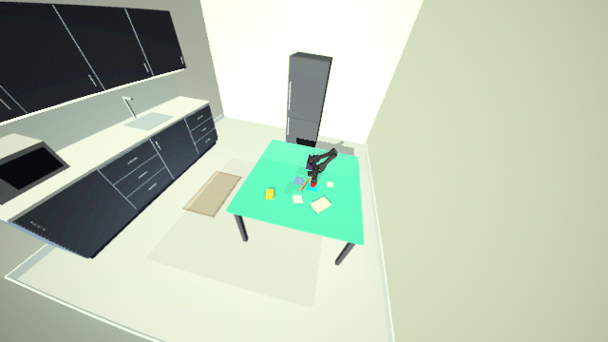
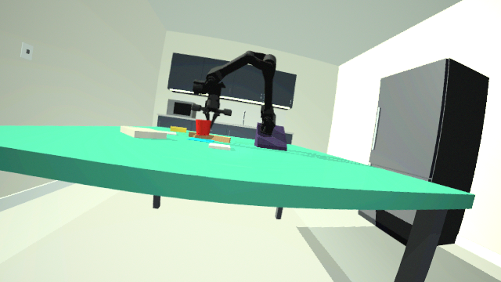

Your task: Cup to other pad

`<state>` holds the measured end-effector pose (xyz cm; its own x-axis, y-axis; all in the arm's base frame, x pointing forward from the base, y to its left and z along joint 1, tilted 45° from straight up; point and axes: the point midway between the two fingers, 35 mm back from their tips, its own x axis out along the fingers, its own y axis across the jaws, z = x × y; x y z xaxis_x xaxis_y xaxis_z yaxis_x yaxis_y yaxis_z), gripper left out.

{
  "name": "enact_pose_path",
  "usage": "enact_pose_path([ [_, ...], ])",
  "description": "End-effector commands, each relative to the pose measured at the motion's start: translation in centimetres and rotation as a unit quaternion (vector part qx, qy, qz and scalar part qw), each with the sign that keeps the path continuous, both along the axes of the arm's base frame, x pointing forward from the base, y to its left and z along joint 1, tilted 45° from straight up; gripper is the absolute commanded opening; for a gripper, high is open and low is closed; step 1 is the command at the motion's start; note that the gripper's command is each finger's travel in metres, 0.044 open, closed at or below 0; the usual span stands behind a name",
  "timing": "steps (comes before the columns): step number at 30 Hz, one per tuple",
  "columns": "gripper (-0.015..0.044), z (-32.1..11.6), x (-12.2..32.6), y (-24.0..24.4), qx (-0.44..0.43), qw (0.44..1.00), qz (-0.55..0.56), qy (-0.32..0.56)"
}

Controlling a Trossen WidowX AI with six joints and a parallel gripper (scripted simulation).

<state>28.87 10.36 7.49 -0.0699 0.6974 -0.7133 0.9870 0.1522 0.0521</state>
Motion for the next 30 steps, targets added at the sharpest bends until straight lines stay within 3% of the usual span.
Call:
enact_pose_path([
  [1,0.0000,-0.47,-0.11,0.56,0.003,1.000,-0.001,0.002],
  [24,0.0000,-1.15,-0.22,1.24,0.001,1.000,0.000,0.000],
  [29,0.0128,-1.15,-0.22,1.24,0.001,1.000,0.000,0.000],
  [30,0.0128,-1.15,-0.22,1.24,0.001,1.000,0.000,0.000],
])
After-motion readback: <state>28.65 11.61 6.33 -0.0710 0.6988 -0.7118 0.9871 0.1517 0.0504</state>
